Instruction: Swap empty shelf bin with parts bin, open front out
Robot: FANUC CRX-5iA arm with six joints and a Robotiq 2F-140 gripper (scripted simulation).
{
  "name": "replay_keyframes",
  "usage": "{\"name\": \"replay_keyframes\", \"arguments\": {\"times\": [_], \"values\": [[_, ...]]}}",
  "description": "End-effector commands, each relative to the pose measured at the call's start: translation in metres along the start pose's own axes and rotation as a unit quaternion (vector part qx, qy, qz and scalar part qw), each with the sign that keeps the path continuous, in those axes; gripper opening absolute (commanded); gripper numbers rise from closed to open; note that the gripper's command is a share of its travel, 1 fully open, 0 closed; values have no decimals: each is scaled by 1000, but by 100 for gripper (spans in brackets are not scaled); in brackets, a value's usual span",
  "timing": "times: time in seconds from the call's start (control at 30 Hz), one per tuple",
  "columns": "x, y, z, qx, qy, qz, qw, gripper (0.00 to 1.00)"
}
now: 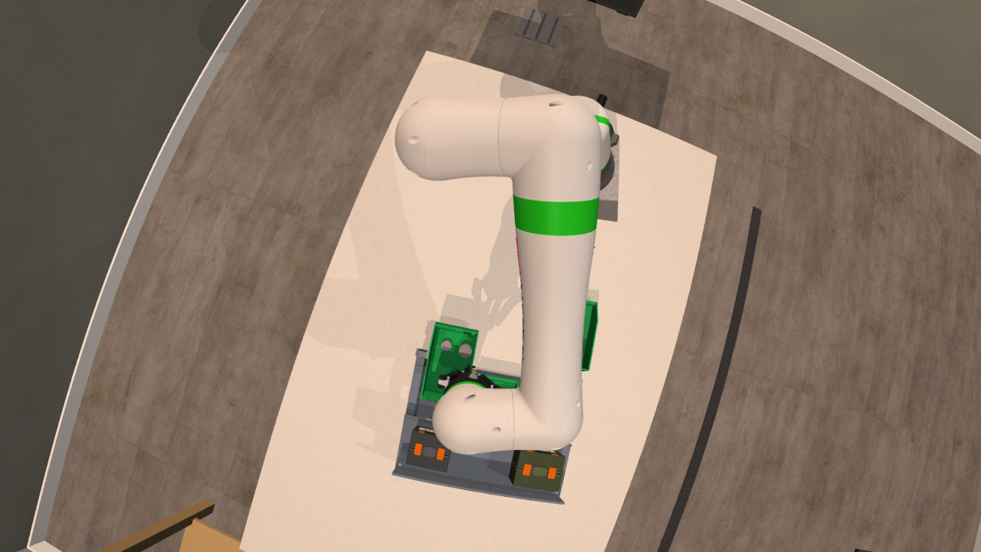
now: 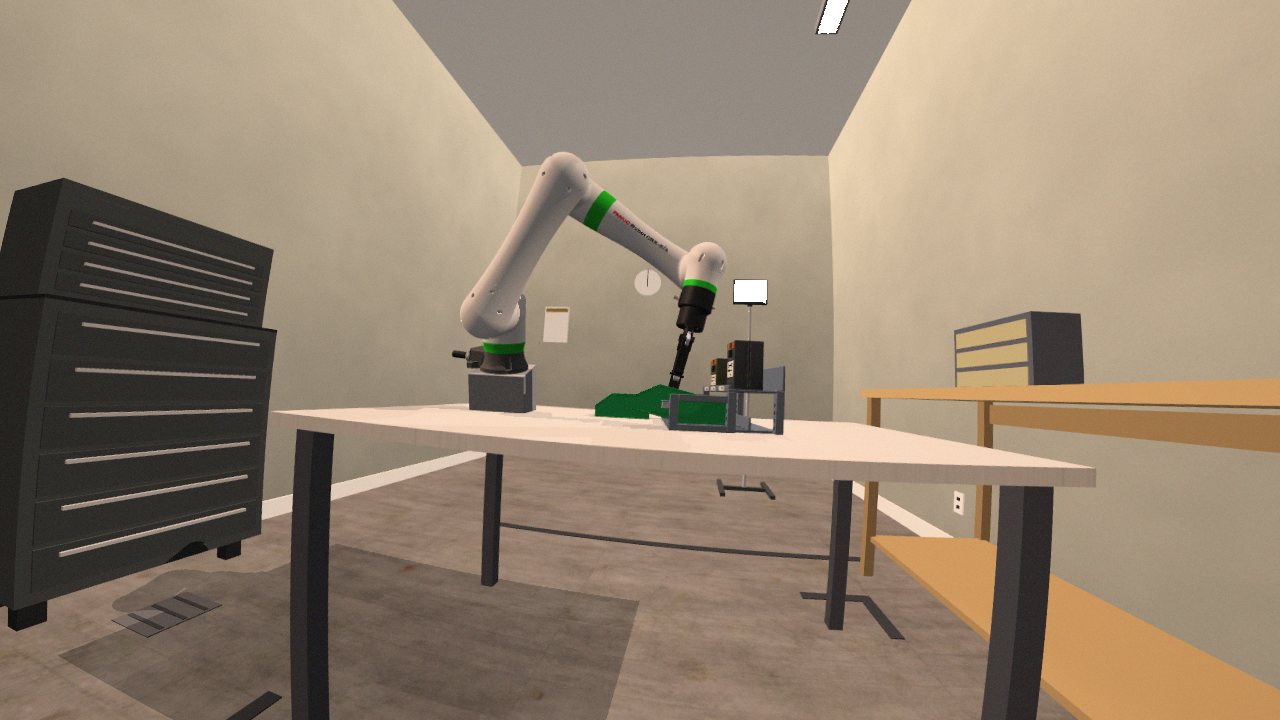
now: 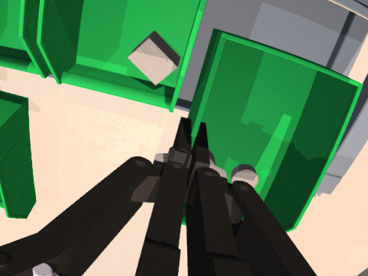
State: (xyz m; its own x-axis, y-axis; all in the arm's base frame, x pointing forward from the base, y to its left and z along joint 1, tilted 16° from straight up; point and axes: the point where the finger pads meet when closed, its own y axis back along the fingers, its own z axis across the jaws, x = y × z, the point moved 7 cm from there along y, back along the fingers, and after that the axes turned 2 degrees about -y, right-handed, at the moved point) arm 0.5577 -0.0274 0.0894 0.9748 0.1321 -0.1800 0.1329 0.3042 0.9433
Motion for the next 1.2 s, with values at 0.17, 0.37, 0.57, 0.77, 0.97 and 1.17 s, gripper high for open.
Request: {"name": "replay_keyframes", "arguments": {"times": [0.17, 0.37, 0.57, 0.77, 0.97, 1.17], "values": [[1, 1, 0, 0, 0, 3, 1000, 10], [3, 1, 0, 0, 0, 6, 1000, 10], [6, 1, 0, 0, 0, 10, 1000, 10], [8, 1, 0, 0, 0, 15, 1000, 10], [11, 1, 0, 0, 0, 20, 1000, 10], [12, 2, 0, 1, 0, 22, 1000, 10]]}}
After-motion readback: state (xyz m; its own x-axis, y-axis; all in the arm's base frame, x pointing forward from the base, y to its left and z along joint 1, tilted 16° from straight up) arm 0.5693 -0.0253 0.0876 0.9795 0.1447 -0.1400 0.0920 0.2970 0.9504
